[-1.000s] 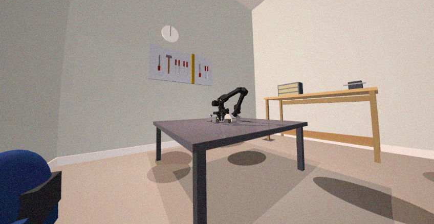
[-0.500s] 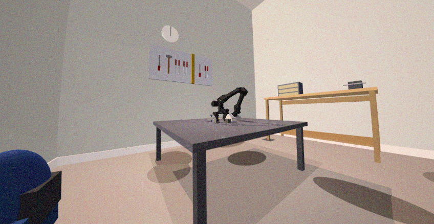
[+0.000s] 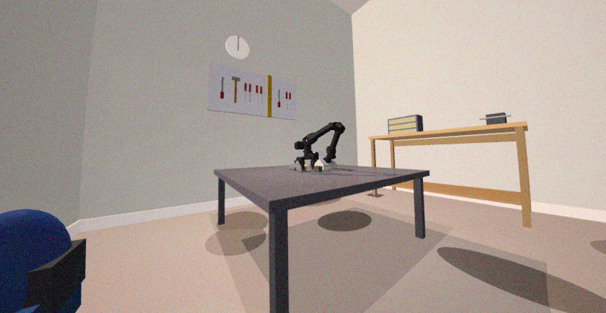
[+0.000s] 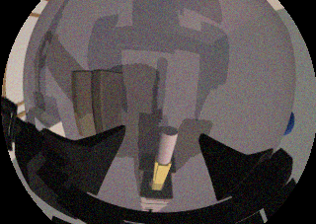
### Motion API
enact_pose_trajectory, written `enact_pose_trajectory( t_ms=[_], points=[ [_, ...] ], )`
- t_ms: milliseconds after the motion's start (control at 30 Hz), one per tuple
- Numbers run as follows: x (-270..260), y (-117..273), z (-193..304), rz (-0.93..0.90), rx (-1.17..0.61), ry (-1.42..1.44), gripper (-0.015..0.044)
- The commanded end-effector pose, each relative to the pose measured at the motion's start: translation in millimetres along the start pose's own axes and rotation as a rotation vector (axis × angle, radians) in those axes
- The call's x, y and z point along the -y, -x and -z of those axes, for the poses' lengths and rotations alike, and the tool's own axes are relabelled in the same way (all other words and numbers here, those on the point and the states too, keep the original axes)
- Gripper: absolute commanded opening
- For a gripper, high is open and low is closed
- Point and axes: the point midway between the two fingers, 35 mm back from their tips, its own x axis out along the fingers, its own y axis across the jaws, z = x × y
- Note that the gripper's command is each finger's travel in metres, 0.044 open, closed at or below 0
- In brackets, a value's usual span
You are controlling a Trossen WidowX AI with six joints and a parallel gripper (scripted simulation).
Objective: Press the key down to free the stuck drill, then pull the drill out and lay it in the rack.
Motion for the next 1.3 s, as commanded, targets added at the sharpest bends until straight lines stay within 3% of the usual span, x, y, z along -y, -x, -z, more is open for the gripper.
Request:
enact_pose_trajectory(
  t_ms=[0, 433, 667, 1267],
  points=[
    [0.0, 0.2, -0.3, 0.000, 0.000, 0.000, 0.0387],
    [0.0, 0.2, -0.3, 0.000, 0.000, 0.000, 0.0046],
    [0.0, 0.2, -0.3, 0.000, 0.000, 0.000, 0.0000],
    [-0.8, 2.8, -4.5, 0.000, 0.002, 0.004, 0.0000]
  ],
)
